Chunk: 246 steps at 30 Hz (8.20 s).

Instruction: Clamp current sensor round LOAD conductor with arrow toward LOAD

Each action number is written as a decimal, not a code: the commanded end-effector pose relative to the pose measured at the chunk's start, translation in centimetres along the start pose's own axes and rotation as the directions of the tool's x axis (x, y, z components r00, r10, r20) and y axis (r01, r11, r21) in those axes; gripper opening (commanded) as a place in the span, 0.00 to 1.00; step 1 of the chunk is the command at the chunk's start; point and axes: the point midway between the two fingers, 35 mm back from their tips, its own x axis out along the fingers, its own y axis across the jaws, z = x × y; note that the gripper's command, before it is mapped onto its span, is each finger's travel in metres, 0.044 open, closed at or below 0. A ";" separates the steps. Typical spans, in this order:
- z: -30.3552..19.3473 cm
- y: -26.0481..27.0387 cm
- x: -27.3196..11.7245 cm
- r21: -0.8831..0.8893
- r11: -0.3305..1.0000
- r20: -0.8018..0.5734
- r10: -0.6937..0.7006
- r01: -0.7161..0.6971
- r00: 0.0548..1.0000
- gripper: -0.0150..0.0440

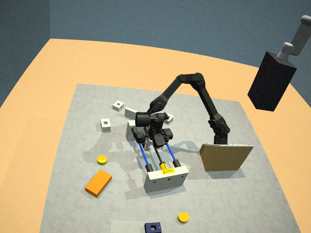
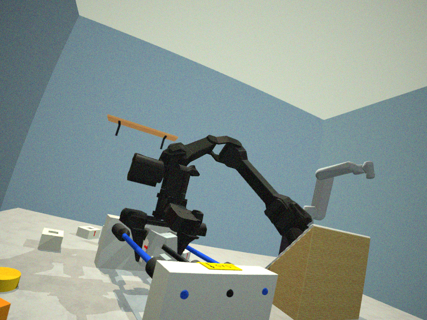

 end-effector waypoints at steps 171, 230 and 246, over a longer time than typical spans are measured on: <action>0.2 0.0 -1.5 -0.014 1.000 -0.001 -0.007 0.007 1.000 0.71; 0.1 0.2 -12.2 -0.006 1.000 0.001 -0.014 0.014 1.000 1.00; 0.1 0.2 -12.2 -0.006 1.000 0.001 -0.014 0.014 1.000 1.00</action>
